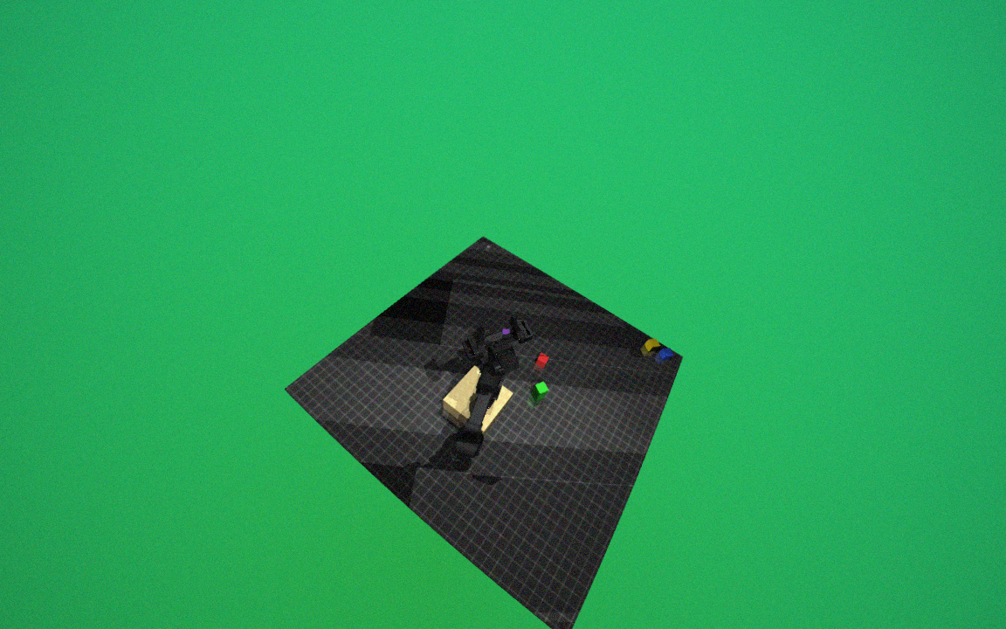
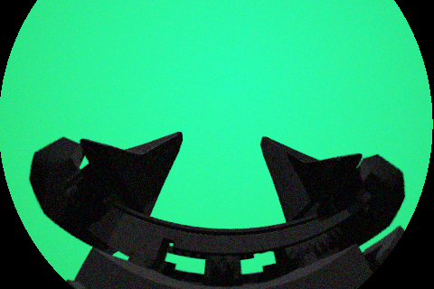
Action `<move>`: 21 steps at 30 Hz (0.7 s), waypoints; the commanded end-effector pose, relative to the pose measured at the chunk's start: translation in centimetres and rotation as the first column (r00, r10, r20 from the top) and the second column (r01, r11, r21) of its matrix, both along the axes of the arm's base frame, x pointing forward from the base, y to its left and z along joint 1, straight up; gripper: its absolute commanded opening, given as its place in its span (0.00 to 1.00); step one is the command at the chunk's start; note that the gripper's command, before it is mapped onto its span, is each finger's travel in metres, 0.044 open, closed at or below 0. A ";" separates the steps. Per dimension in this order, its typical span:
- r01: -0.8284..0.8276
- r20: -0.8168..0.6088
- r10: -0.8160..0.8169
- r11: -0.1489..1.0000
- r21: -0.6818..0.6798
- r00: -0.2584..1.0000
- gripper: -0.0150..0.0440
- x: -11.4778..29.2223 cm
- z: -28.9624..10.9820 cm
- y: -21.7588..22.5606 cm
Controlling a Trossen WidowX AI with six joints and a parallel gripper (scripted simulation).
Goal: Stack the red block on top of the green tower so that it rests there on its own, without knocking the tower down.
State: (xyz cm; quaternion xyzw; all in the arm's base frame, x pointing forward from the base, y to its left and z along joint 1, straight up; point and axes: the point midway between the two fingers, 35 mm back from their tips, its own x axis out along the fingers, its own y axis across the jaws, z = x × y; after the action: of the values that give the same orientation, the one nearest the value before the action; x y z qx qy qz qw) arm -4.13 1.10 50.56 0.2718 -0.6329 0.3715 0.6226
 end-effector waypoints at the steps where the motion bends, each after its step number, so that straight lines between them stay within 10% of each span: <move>1: 0.009 -0.006 -0.009 1.000 -0.003 1.000 0.98 0.2 0.0 0.1; 21: 0.354 -0.644 -0.498 0.867 -0.352 0.580 1.00 25.1 -1.6 1.0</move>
State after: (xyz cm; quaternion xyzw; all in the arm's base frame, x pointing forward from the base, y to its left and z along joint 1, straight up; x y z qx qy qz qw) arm 16.37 2.76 50.49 0.1960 -0.4137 0.1795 0.8708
